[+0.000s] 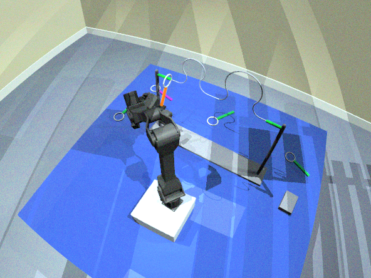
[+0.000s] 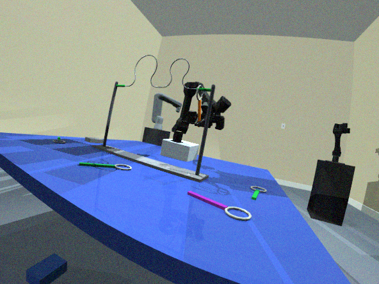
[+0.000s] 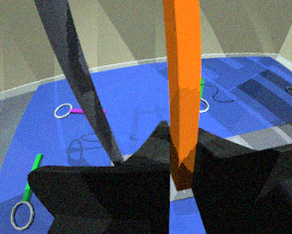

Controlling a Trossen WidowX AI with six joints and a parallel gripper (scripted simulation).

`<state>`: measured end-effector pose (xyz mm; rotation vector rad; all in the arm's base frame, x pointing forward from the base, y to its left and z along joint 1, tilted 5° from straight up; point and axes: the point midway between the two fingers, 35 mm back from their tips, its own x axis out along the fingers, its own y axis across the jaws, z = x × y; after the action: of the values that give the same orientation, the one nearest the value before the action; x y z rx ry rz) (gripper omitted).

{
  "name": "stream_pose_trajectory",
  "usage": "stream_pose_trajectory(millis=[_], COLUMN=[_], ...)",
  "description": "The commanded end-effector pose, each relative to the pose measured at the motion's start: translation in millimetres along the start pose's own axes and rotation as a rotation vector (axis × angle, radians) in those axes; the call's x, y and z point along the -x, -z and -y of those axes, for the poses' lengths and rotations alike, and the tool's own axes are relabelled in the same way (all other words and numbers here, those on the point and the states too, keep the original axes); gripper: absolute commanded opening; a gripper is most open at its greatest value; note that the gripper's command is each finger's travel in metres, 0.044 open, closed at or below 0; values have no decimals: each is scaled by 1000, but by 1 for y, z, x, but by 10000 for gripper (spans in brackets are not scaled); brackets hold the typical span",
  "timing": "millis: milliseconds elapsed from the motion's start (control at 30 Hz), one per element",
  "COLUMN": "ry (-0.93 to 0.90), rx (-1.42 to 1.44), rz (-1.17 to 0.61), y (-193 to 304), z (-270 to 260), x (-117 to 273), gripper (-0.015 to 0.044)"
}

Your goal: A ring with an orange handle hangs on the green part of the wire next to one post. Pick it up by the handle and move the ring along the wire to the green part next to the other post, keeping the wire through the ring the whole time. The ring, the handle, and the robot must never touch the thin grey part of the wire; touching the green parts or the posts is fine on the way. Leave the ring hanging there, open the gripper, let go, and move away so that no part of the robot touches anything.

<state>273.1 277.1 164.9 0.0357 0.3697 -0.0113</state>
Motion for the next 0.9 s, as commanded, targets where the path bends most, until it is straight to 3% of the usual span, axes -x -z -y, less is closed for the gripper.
stream_pose_trajectory(millis=[0, 733, 867], ry=[6, 6, 2], rx=[3, 3, 5], rz=[-1, -1, -2], y=[5, 5, 4], z=[0, 0, 0], x=[-2, -2, -2], gripper=[-150, -150, -45])
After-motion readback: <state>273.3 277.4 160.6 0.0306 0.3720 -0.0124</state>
